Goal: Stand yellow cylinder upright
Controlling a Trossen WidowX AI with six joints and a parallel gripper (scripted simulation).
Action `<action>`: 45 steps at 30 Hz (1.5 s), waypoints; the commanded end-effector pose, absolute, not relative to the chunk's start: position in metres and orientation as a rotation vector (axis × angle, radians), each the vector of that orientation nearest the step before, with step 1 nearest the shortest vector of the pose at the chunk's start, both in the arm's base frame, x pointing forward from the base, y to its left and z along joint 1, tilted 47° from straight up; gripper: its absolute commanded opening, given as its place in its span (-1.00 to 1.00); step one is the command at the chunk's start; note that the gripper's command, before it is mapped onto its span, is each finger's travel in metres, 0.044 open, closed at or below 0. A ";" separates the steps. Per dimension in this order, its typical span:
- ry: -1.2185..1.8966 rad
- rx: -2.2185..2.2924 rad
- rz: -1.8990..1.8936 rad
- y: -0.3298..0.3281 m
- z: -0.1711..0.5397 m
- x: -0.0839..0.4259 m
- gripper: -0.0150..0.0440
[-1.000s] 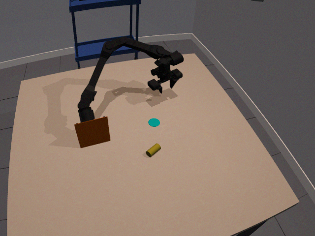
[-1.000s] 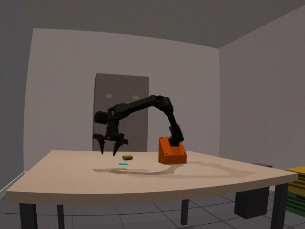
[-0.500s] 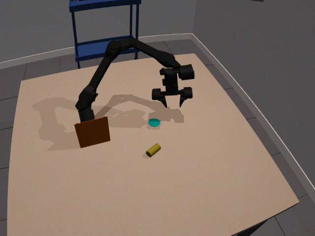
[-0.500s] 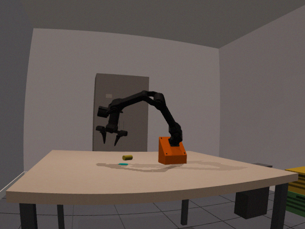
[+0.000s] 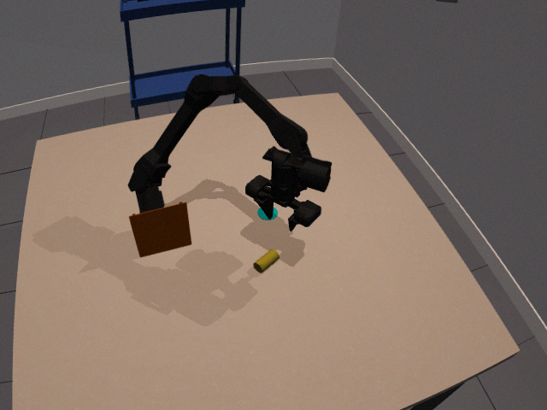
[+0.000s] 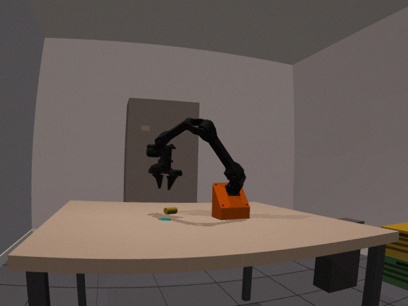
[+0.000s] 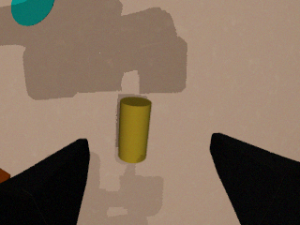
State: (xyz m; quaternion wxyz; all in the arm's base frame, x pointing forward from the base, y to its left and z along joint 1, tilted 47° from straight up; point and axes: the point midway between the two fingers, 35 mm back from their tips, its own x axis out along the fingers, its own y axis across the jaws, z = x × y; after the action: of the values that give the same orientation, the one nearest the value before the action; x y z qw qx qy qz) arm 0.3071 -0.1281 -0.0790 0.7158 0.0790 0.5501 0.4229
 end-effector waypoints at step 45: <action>1.266 0.277 0.908 -0.079 -0.145 0.291 -0.14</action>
State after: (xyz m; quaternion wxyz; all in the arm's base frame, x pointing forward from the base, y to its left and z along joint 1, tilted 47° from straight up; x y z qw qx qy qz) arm 0.2880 -0.0691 -0.1526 0.6998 0.1297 0.5707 0.4096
